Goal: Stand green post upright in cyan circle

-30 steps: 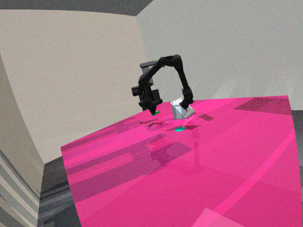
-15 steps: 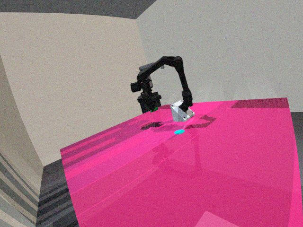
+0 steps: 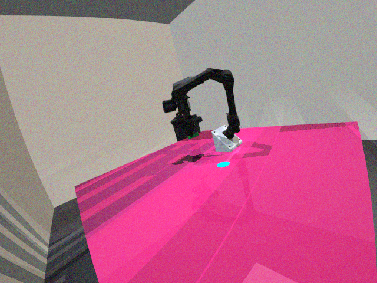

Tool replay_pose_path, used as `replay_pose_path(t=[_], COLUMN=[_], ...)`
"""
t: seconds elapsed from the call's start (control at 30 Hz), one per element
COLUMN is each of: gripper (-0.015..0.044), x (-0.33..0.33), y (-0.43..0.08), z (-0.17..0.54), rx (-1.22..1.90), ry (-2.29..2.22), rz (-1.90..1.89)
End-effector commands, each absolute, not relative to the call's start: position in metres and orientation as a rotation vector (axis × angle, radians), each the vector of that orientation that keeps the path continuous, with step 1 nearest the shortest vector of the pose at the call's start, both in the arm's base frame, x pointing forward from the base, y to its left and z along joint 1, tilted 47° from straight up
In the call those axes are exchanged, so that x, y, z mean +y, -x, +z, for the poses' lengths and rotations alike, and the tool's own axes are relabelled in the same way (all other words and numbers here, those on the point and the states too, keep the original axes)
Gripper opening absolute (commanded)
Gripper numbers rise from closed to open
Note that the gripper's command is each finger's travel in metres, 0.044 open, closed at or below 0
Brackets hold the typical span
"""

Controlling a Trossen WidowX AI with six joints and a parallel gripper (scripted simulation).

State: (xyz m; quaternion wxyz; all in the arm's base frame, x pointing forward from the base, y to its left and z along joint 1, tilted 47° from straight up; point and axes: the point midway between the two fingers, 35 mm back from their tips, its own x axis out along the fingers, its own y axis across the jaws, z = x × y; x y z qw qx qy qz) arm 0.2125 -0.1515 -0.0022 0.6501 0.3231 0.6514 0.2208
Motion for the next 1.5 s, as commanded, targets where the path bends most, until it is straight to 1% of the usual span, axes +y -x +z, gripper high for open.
replay_pose_path(t=[0.0, 0.77, 1.47], gripper=[0.0023, 0.0023, 0.0023], x=[-0.147, -0.107, -0.062], y=[-0.218, -0.245, -0.256], z=[0.007, 0.063, 0.113], rx=[1.482, 1.523, 1.556], ry=[-0.749, -0.851, -0.95], rz=[0.482, 0.381, 0.304])
